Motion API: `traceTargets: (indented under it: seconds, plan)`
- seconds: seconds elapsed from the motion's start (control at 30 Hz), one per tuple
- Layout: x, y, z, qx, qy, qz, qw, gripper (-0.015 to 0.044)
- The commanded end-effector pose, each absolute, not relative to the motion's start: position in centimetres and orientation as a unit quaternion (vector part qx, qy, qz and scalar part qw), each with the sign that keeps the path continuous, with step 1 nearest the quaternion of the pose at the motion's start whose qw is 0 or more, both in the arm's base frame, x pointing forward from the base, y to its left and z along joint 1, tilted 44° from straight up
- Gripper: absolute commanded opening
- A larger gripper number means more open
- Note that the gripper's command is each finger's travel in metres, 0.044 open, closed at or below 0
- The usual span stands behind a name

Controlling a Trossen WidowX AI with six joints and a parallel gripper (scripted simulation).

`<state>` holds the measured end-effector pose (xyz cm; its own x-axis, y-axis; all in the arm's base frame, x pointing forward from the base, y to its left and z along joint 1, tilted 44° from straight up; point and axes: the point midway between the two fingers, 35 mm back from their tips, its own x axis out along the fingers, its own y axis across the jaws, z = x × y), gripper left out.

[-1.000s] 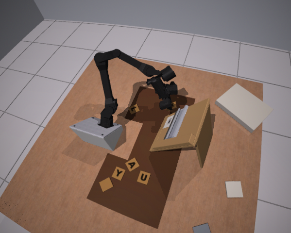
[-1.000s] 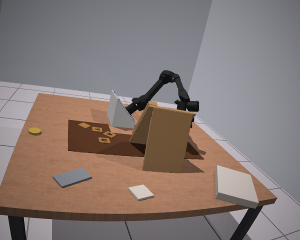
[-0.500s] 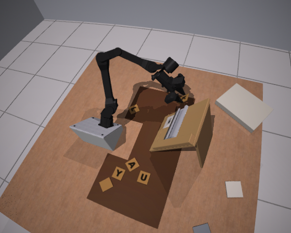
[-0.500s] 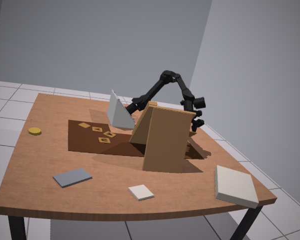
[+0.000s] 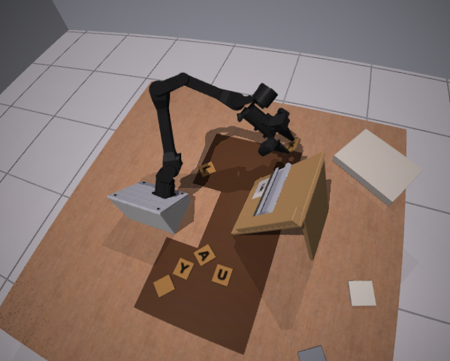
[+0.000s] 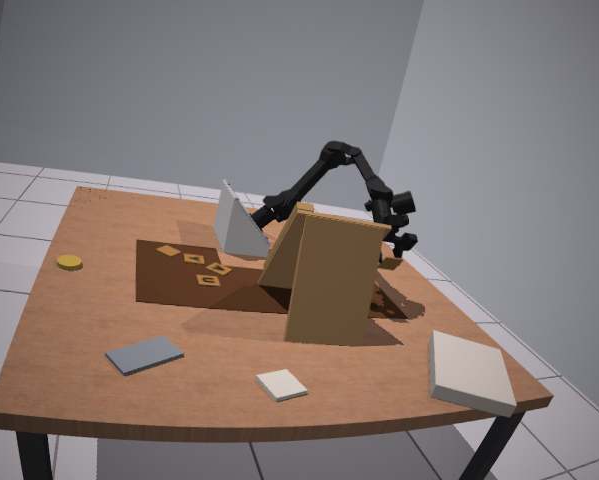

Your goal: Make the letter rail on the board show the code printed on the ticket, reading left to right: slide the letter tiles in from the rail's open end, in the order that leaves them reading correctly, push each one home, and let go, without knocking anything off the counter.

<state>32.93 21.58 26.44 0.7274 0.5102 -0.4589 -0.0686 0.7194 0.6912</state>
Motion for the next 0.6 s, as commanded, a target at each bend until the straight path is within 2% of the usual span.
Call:
traceTargets:
  seconds: [0.0,0.57]
  plan:
    - [33.04,21.55,26.65,0.34,0.326,0.165,0.866,0.0]
    - [32.99,21.28,26.23,0.34,0.327,0.165,0.866,0.0]
